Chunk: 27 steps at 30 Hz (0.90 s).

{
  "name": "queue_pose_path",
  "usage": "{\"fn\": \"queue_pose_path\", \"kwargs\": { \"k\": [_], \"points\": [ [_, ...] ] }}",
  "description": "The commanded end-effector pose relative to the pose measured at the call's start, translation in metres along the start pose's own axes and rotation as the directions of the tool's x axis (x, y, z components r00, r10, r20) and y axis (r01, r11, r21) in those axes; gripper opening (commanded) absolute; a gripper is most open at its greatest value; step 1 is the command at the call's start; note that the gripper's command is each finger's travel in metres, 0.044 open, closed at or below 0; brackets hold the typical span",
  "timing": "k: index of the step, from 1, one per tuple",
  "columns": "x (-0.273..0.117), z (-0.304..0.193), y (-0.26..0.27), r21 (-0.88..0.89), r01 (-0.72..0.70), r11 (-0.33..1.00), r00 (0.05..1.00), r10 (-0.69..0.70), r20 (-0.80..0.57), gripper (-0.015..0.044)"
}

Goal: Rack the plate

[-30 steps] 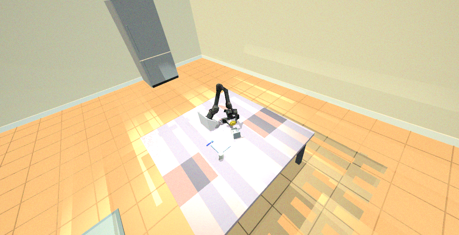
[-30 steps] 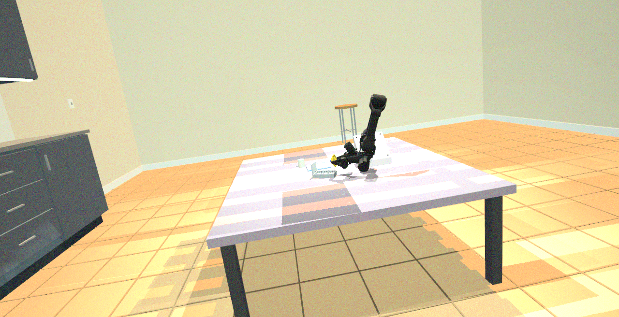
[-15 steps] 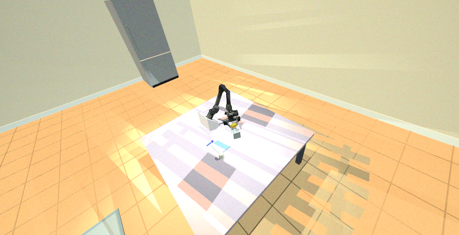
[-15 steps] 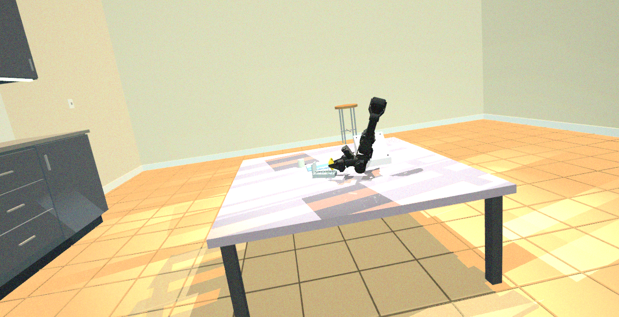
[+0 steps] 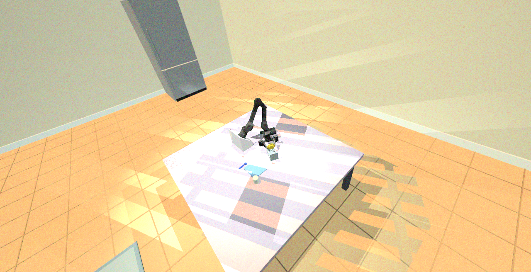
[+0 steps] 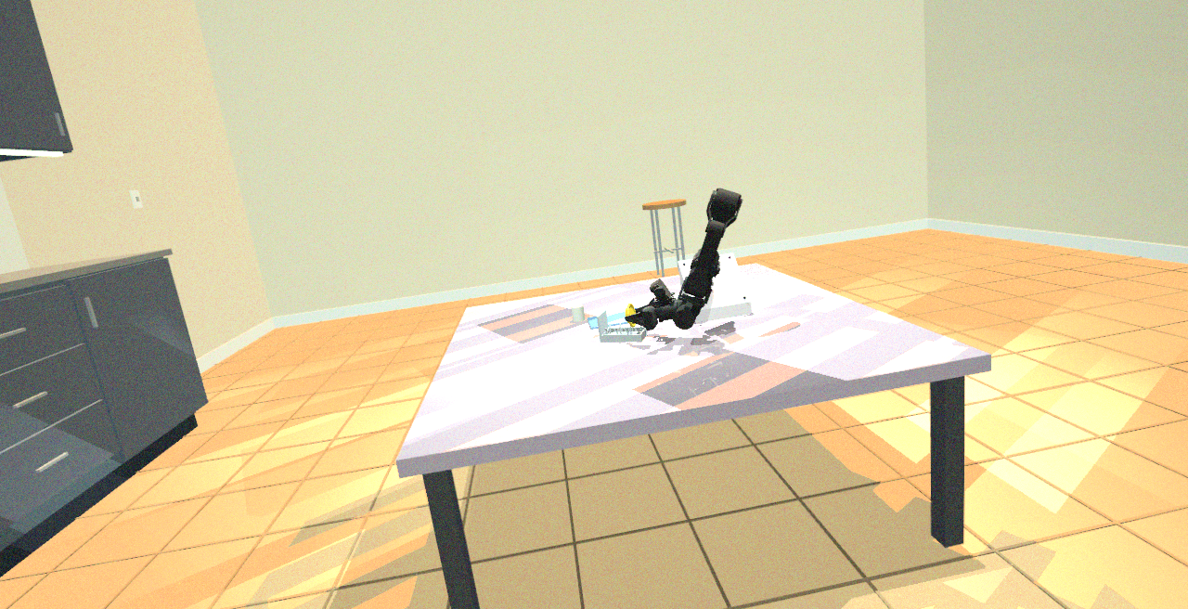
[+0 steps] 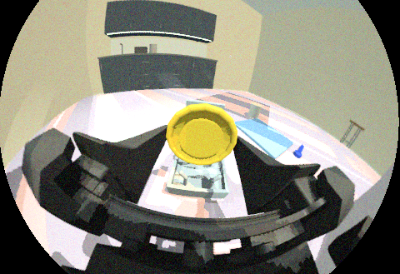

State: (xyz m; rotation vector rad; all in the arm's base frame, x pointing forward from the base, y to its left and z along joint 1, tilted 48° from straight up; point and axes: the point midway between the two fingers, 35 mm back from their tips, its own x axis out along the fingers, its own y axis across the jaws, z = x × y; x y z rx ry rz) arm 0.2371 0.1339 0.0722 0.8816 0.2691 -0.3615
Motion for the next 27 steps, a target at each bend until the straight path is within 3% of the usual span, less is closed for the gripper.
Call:
{"fn": "queue_pose_path", "kwargs": {
  "k": [1, 17, 27],
  "points": [
    [0.002, -0.009, -0.004, -0.005, 0.003, 1.000, 1.000, -0.003, -0.001, 0.0000],
    [0.002, -0.017, -0.008, -0.021, 0.009, 1.000, 1.000, -0.009, -0.010, 0.0000],
    [0.002, -0.017, -0.008, -0.013, 0.007, 1.000, 1.000, -0.007, -0.009, 0.0262]
  ]
}}
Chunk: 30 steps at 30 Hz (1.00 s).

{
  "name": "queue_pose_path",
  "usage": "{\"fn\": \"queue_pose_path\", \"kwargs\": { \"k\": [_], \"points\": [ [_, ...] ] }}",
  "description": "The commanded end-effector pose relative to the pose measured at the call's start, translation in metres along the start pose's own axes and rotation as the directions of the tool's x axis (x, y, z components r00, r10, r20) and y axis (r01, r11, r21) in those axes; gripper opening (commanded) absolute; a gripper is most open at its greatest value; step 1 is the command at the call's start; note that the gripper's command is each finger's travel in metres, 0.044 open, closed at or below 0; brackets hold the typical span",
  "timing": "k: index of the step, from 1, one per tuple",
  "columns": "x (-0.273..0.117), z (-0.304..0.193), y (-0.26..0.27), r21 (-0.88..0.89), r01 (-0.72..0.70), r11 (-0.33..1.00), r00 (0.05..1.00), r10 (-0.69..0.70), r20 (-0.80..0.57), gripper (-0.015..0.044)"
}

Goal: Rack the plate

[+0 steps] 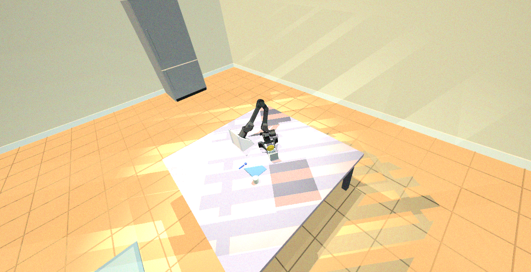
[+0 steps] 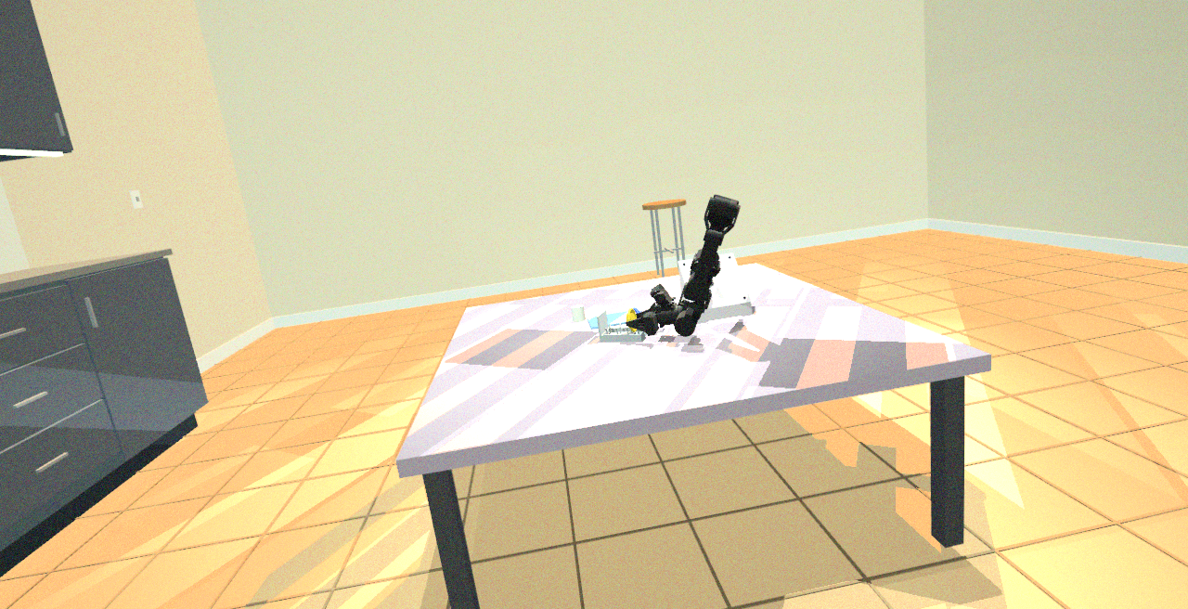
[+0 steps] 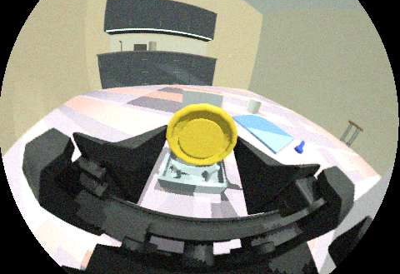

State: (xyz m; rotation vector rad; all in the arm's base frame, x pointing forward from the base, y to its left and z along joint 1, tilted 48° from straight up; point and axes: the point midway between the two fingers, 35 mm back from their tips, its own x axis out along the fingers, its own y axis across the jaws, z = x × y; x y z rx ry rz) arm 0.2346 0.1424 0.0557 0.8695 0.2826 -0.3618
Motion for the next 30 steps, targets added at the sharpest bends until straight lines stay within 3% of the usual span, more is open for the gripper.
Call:
{"fn": "queue_pose_path", "kwargs": {
  "k": [1, 6, 12, 25, 30],
  "points": [
    [0.000, 0.000, 0.000, 0.000, 0.000, 1.000, 1.000, 0.000, 0.000, 0.0289],
    [0.000, 0.000, 0.000, 0.000, 0.000, 1.000, 1.000, 0.000, 0.000, 0.0400],
    [0.000, 0.005, 0.002, 0.000, 0.003, 1.000, 1.000, -0.003, -0.001, 0.0400],
    [-0.007, 0.113, 0.017, -0.021, 0.007, 1.000, 1.000, -0.006, 0.015, 0.0400],
    [-0.006, 0.119, 0.016, -0.043, 0.015, 0.999, 1.000, -0.014, 0.015, 0.0400]
  ]
}}
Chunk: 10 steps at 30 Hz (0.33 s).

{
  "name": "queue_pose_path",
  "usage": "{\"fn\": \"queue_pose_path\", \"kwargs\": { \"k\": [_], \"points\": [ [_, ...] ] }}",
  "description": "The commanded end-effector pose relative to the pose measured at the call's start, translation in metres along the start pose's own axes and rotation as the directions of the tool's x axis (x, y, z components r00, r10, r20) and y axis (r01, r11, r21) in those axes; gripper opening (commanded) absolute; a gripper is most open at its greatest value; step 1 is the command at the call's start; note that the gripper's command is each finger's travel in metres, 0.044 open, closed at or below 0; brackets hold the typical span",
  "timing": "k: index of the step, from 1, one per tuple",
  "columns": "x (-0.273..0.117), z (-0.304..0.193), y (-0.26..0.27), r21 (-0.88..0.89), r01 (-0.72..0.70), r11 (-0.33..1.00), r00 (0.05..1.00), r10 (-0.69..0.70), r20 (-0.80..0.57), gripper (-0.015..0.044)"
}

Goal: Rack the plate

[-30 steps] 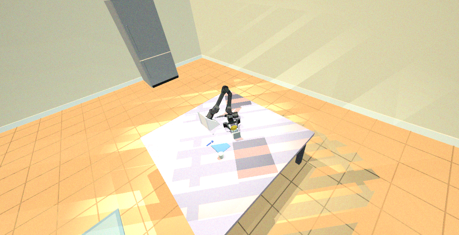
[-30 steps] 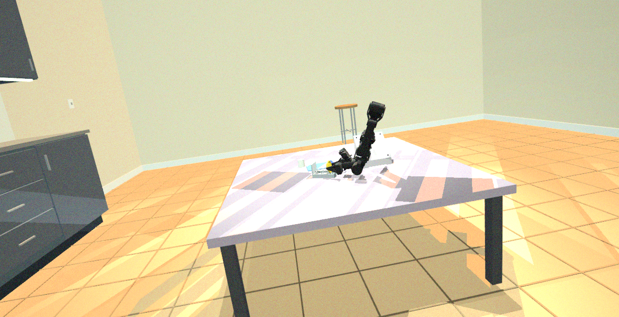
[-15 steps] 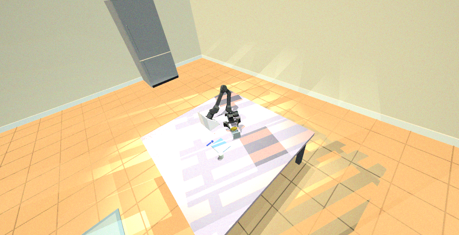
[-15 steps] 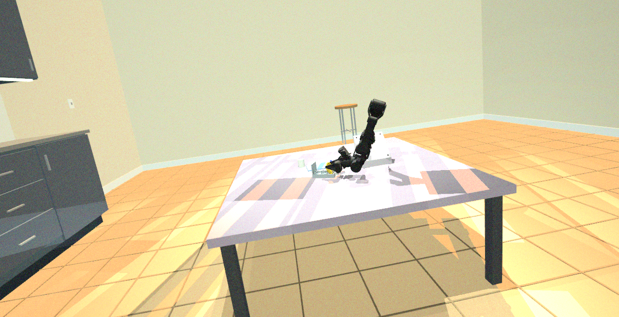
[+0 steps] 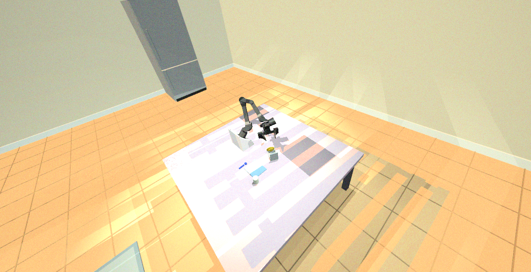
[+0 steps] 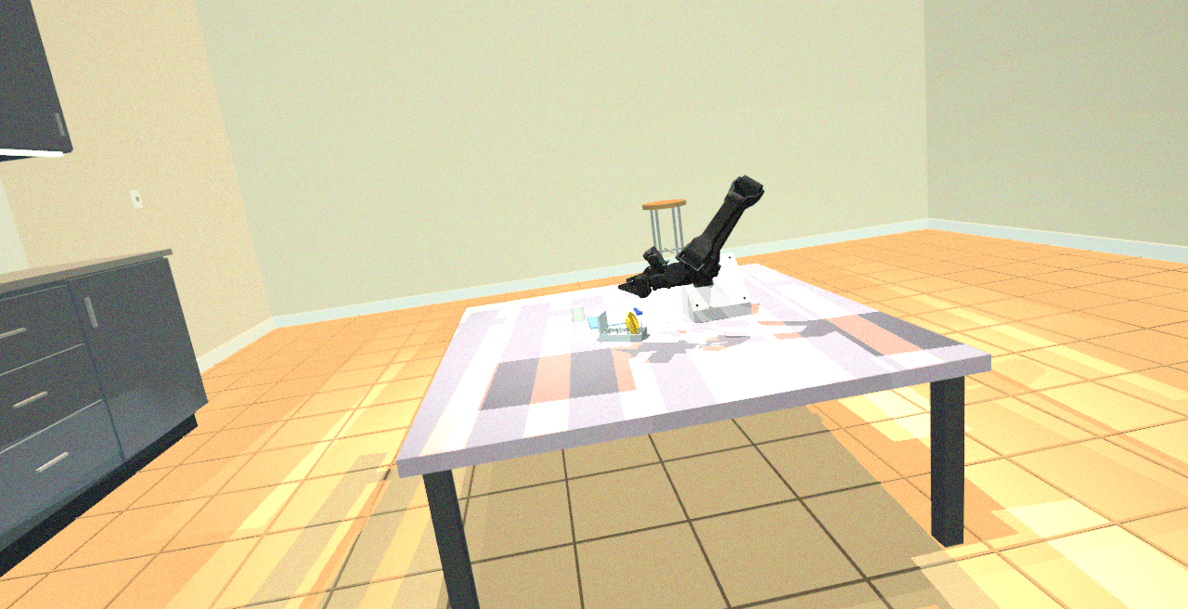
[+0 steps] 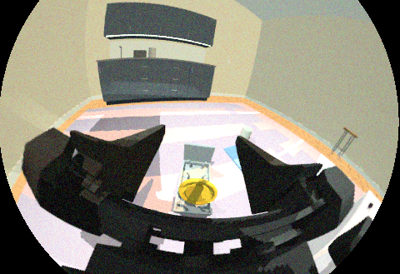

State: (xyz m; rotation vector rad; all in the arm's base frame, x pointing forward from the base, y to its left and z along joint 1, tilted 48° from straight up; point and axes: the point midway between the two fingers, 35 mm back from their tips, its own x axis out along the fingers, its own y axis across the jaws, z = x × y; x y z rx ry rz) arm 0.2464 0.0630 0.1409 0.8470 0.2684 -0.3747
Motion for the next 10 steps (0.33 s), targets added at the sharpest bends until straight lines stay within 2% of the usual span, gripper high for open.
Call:
{"fn": "queue_pose_path", "kwargs": {
  "k": [1, 10],
  "points": [
    [0.003, 0.003, -0.001, -0.050, 0.020, 0.999, 1.000, -0.021, -0.012, 0.0400],
    [0.023, 0.006, -0.017, -0.304, 0.152, 0.941, 0.981, -0.182, -0.073, 0.0400]
  ]
}}
